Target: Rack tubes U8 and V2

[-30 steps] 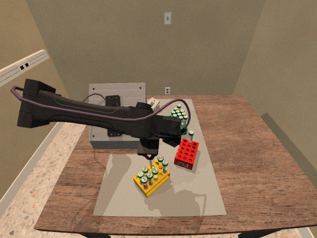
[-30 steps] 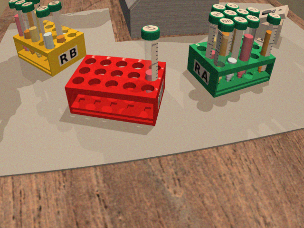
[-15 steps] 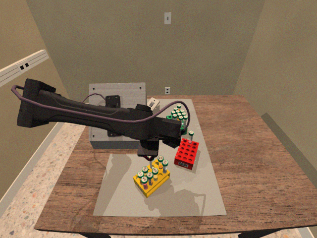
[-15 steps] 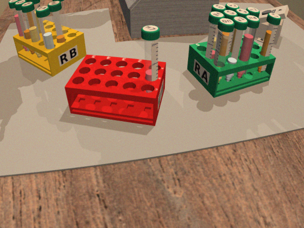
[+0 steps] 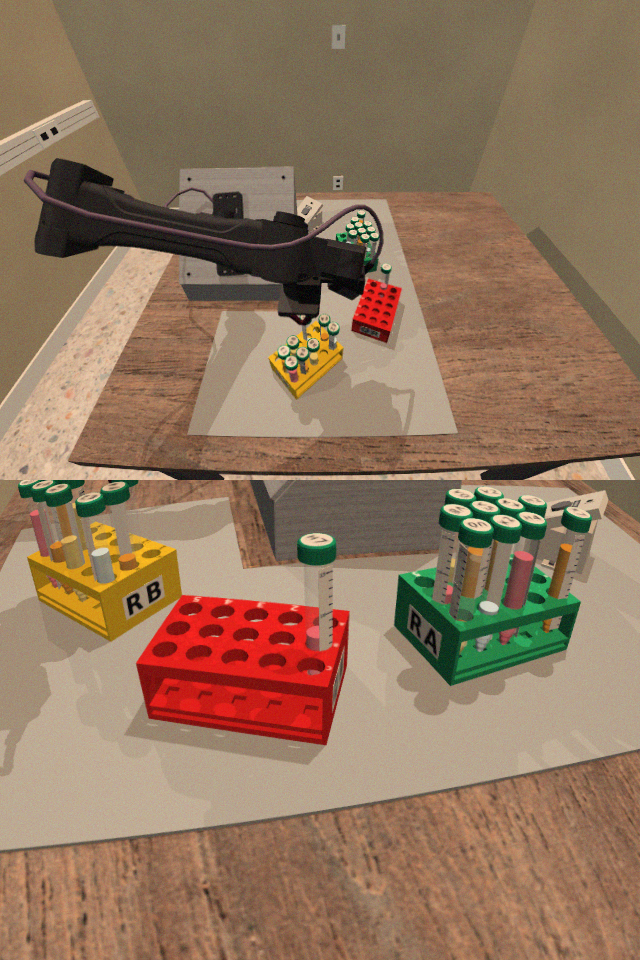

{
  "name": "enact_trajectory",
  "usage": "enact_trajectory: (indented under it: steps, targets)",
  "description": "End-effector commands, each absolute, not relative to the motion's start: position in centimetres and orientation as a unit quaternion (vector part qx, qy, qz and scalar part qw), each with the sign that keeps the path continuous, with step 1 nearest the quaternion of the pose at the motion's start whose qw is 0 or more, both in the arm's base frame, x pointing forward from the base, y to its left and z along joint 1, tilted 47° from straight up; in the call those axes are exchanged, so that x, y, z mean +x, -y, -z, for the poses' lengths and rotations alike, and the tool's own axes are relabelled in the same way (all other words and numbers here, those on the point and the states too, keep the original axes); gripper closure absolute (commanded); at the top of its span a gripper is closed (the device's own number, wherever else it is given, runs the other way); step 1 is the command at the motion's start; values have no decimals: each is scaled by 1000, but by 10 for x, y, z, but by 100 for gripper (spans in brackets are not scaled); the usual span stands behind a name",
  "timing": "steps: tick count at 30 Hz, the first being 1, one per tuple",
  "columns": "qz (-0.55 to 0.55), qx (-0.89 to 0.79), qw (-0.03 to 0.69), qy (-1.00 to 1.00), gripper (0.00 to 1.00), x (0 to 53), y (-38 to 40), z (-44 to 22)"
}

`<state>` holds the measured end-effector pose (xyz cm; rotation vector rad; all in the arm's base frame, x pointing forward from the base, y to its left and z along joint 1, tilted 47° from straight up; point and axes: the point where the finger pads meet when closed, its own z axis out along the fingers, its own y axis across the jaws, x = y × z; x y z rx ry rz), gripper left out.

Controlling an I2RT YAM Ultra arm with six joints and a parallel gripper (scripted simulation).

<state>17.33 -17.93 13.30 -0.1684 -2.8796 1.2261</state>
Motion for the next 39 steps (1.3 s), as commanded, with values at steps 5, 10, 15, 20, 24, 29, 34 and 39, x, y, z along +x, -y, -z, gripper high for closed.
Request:
enact_trajectory:
  steps: [5,10,15,20,24,29,34,39]
  targets:
    - [-403,-54,-2,914,76,175,182,-138]
    - [-403,-54,-2,914,76,175,182,-138]
    - [-403,-54,-2,914,70,175,182,-138]
    - [-403,-54,-2,914,70,175,182,-138]
    - [-403,-54,-2,914,70,175,182,-138]
    - [-403,-54,-2,914,70,175,182,-138]
    - [-409,-59,-17,911,70,178,178,-152]
    - [-407,-55,-8,912,70,180,169,-157]
